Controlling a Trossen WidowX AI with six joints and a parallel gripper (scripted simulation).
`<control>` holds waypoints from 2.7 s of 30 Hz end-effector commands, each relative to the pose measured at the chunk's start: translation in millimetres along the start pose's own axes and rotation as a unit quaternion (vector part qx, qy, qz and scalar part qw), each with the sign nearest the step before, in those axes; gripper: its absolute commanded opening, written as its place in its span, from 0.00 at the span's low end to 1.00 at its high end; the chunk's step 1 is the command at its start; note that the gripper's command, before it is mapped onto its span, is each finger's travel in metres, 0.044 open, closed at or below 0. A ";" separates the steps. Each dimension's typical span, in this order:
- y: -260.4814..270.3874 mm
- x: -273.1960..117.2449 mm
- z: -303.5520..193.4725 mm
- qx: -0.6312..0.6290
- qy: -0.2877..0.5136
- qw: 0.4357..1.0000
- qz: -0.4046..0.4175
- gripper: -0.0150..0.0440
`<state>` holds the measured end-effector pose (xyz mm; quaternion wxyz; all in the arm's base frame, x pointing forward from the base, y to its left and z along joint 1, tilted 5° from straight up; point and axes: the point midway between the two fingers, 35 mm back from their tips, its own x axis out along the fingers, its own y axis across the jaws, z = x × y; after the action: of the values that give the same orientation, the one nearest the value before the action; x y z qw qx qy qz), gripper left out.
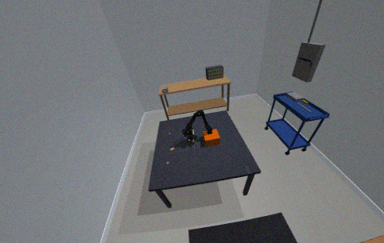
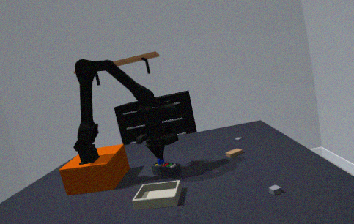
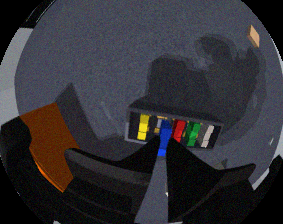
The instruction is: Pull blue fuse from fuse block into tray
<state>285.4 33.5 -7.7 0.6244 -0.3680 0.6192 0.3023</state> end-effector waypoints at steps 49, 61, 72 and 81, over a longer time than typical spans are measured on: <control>-35.5 -35.9 -25.4 0.001 -0.001 1.000 0.001 0.25; -80.9 -36.4 -72.8 0.001 0.001 1.000 0.000 0.25; -113.9 -36.9 -126.9 0.000 0.004 1.000 -0.002 0.25; -126.6 -37.3 -157.2 0.000 0.006 1.000 -0.004 0.25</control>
<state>302.5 -159.6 46.1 0.6235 -0.3695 0.6241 0.2920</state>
